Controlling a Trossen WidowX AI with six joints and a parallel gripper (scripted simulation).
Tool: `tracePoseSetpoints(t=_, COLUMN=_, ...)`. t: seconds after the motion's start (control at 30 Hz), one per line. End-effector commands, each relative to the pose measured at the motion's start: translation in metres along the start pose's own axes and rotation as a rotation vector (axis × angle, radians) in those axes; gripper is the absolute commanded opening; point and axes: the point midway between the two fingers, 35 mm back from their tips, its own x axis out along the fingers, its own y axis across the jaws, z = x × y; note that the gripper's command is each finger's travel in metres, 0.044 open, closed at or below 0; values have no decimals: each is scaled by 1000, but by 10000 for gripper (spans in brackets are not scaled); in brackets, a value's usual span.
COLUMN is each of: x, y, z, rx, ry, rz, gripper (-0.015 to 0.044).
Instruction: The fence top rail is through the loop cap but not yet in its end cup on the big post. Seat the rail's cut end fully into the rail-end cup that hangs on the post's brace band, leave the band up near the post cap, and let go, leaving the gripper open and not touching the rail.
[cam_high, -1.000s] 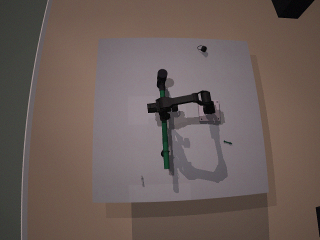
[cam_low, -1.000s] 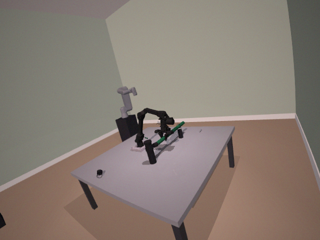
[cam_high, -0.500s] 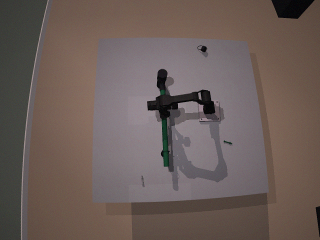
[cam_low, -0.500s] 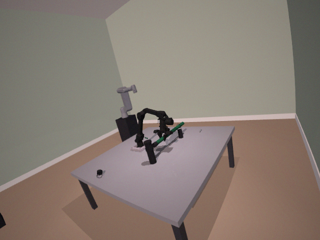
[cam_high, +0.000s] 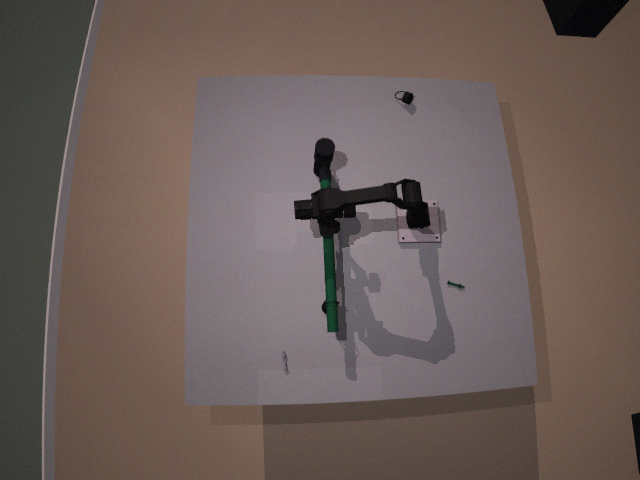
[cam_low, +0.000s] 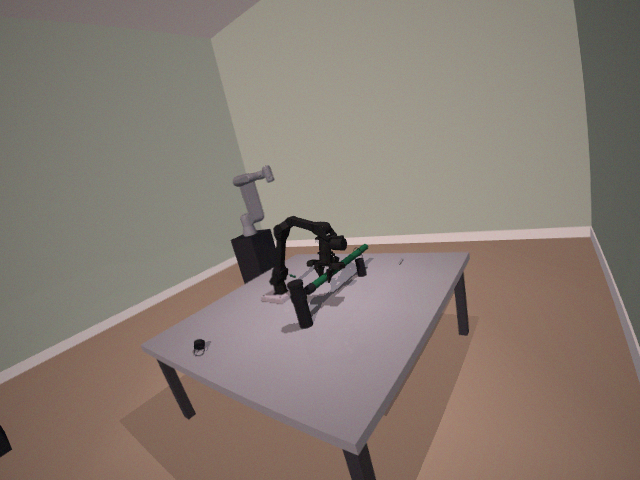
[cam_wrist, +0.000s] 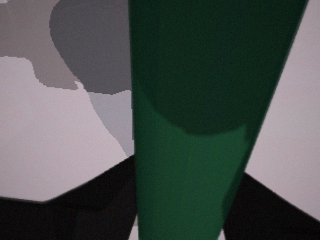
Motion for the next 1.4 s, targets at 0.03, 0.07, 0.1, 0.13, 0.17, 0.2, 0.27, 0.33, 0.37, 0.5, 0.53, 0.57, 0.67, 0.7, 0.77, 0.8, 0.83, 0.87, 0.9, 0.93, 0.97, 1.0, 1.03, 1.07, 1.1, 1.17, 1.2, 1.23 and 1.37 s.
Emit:
tracePoseSetpoints(t=0.03, x=-4, y=-2, z=-8, rx=15, ry=13, rz=-17, gripper=0)
tracePoseSetpoints(t=0.07, x=-4, y=-2, z=-8, rx=16, ry=13, rz=-17, gripper=0)
tracePoseSetpoints(t=0.1, x=-4, y=-3, z=-8, rx=16, ry=13, rz=-17, gripper=0)
tracePoseSetpoints(t=0.13, x=-4, y=-3, z=-9, rx=16, ry=13, rz=-17, gripper=0)
tracePoseSetpoints(t=0.17, x=0, y=0, z=-1, rx=0, ry=0, rz=0, gripper=0)
tracePoseSetpoints(t=0.2, x=0, y=0, z=-1, rx=0, ry=0, rz=0, gripper=0)
tracePoseSetpoints(t=0.27, x=0, y=0, z=-1, rx=0, ry=0, rz=0, gripper=0)
tracePoseSetpoints(t=0.33, x=0, y=0, z=-1, rx=0, ry=0, rz=0, gripper=0)
tracePoseSetpoints(t=0.37, x=0, y=0, z=-1, rx=0, ry=0, rz=0, gripper=0)
tracePoseSetpoints(t=0.5, x=0, y=0, z=-1, rx=0, ry=0, rz=0, gripper=53)
tracePoseSetpoints(t=0.53, x=0, y=0, z=-1, rx=0, ry=0, rz=0, gripper=79)
tracePoseSetpoints(t=0.57, x=0, y=0, z=-1, rx=0, ry=0, rz=0, gripper=105)
tracePoseSetpoints(t=0.67, x=0, y=0, z=-1, rx=0, ry=0, rz=0, gripper=184)
tracePoseSetpoints(t=0.7, x=0, y=0, z=-1, rx=0, ry=0, rz=0, gripper=210)
tracePoseSetpoints(t=0.77, x=0, y=0, z=-1, rx=0, ry=0, rz=0, gripper=263)
tracePoseSetpoints(t=0.8, x=-2, y=0, z=-1, rx=0, ry=0, rz=0, gripper=289)
tracePoseSetpoints(t=0.83, x=-3, y=0, z=1, rx=0, ry=0, rz=0, gripper=315)
tracePoseSetpoints(t=0.87, x=-6, y=0, z=2, rx=0, ry=-1, rz=0, gripper=341)
tracePoseSetpoints(t=0.9, x=-8, y=0, z=3, rx=0, ry=-1, rz=0, gripper=368)
tracePoseSetpoints(t=0.93, x=-11, y=0, z=5, rx=0, ry=-1, rz=0, gripper=394)
tracePoseSetpoints(t=0.97, x=-15, y=0, z=7, rx=0, ry=-2, rz=0, gripper=420)
tracePoseSetpoints(t=1.0, x=-18, y=0, z=9, rx=0, ry=-2, rz=0, gripper=440)
tracePoseSetpoints(t=1.03, x=-22, y=0, z=11, rx=0, ry=-2, rz=0, gripper=440)
tracePoseSetpoints(t=1.07, x=-26, y=0, z=14, rx=0, ry=-2, rz=0, gripper=440)
tracePoseSetpoints(t=1.1, x=-29, y=0, z=16, rx=0, ry=-3, rz=0, gripper=440)
tracePoseSetpoints(t=1.17, x=-36, y=1, z=20, rx=0, ry=-3, rz=0, gripper=440)
tracePoseSetpoints(t=1.2, x=-40, y=2, z=22, rx=0, ry=-3, rz=1, gripper=440)
tracePoseSetpoints(t=1.23, x=-43, y=2, z=24, rx=0, ry=-4, rz=1, gripper=440)
tracePoseSetpoints(t=1.37, x=-48, y=3, z=27, rx=0, ry=-4, rz=1, gripper=440)
